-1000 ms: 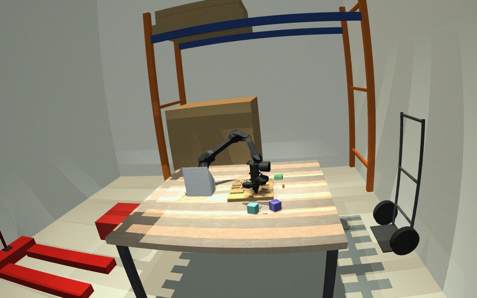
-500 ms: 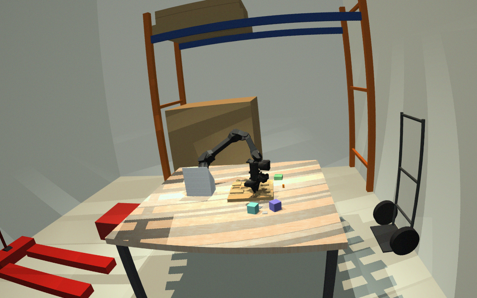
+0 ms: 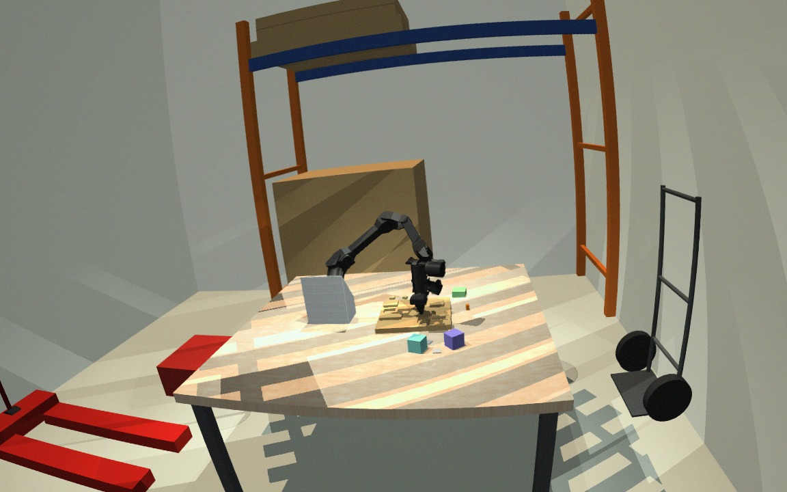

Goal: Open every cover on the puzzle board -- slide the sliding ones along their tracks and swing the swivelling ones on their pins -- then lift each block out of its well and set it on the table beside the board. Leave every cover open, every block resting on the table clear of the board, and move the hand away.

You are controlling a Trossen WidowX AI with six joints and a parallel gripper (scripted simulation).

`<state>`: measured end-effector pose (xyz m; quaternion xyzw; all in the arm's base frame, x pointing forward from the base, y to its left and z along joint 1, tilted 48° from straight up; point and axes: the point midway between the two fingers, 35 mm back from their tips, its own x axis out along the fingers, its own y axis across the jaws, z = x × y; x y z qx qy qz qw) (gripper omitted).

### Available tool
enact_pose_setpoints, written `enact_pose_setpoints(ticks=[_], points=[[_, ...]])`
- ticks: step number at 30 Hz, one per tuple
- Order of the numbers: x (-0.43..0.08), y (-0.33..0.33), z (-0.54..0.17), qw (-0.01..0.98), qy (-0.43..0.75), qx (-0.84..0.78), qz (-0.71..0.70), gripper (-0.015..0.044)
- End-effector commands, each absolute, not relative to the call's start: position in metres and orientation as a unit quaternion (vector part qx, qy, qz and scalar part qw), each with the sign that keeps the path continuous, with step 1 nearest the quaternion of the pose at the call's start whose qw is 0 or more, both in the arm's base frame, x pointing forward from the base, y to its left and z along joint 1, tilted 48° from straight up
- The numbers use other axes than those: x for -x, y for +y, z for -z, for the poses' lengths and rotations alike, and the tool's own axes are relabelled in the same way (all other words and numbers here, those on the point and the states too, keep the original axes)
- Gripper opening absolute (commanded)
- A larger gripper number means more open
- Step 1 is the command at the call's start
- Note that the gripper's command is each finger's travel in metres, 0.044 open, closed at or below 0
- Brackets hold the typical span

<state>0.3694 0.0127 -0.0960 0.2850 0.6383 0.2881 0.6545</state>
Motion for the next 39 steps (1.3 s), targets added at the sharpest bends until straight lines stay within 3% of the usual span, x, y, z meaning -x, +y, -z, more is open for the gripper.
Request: enact_pose_setpoints(ticks=[1, 17, 39], points=[[-0.372, 0.005, 0.091, 0.674, 0.619, -0.244, -0.322, 0.0144], [-0.371, -0.010, 0.077, 0.709, 0.541, -0.104, -0.439, 0.0144], [-0.372, 0.017, 0.100, 0.709, 0.540, -0.104, -0.441, 0.0144]])
